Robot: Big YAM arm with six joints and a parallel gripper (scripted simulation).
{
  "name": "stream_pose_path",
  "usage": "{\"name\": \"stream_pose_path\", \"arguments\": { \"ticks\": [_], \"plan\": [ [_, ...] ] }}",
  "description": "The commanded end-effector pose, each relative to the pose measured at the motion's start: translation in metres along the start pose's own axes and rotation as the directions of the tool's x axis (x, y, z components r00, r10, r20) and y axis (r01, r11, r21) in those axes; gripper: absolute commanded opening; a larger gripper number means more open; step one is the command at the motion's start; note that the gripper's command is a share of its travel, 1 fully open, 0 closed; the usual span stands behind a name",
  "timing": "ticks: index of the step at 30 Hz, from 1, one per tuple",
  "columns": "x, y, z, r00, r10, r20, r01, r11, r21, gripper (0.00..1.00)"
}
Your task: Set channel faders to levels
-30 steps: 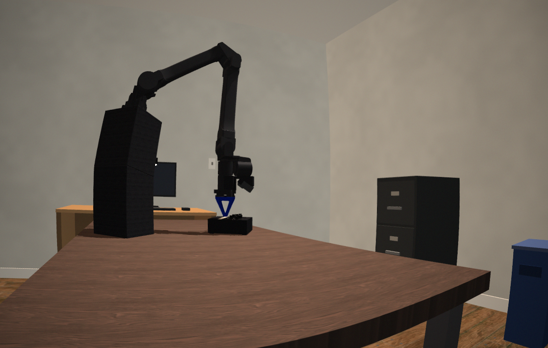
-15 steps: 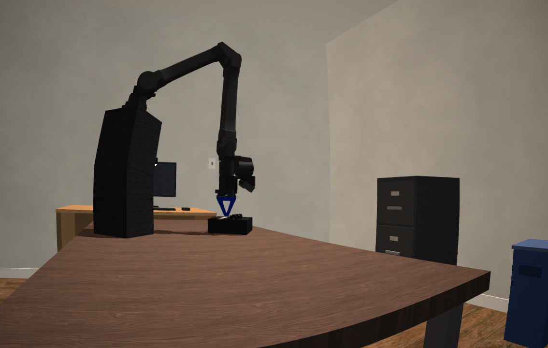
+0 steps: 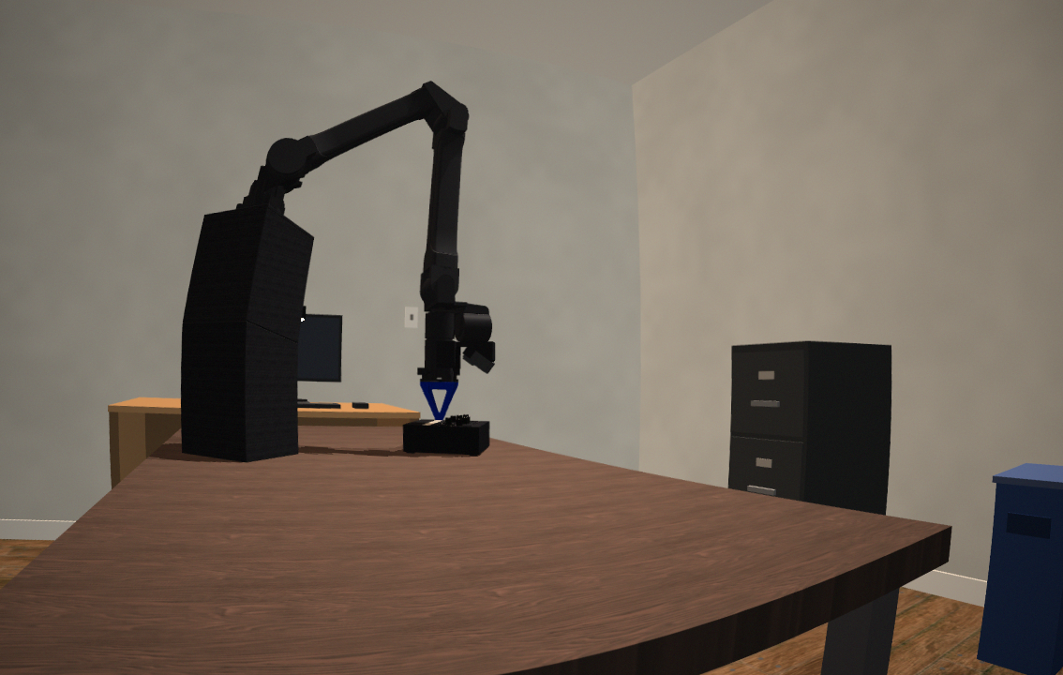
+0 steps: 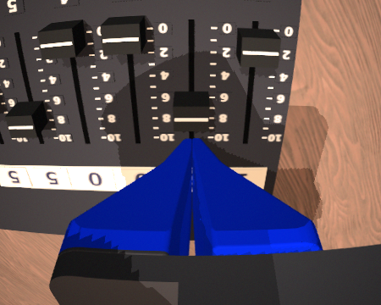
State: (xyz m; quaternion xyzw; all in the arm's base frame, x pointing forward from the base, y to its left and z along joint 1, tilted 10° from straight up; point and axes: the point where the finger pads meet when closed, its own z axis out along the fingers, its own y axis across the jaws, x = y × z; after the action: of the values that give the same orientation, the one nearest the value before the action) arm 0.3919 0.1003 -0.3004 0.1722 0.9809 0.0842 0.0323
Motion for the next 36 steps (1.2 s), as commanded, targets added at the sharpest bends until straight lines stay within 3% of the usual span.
{"name": "stream_pose_path", "arguments": {
  "ticks": [1,36],
  "plan": [
    [-0.0008,-0.0034,0.0028,1.0,0.0,-0.005,0.0,1.0,0.006,0.0],
    [-0.0016,-0.0051,0.0027,1.0,0.002,-0.008,-0.002,1.0,0.007,0.0]
  ]
}}
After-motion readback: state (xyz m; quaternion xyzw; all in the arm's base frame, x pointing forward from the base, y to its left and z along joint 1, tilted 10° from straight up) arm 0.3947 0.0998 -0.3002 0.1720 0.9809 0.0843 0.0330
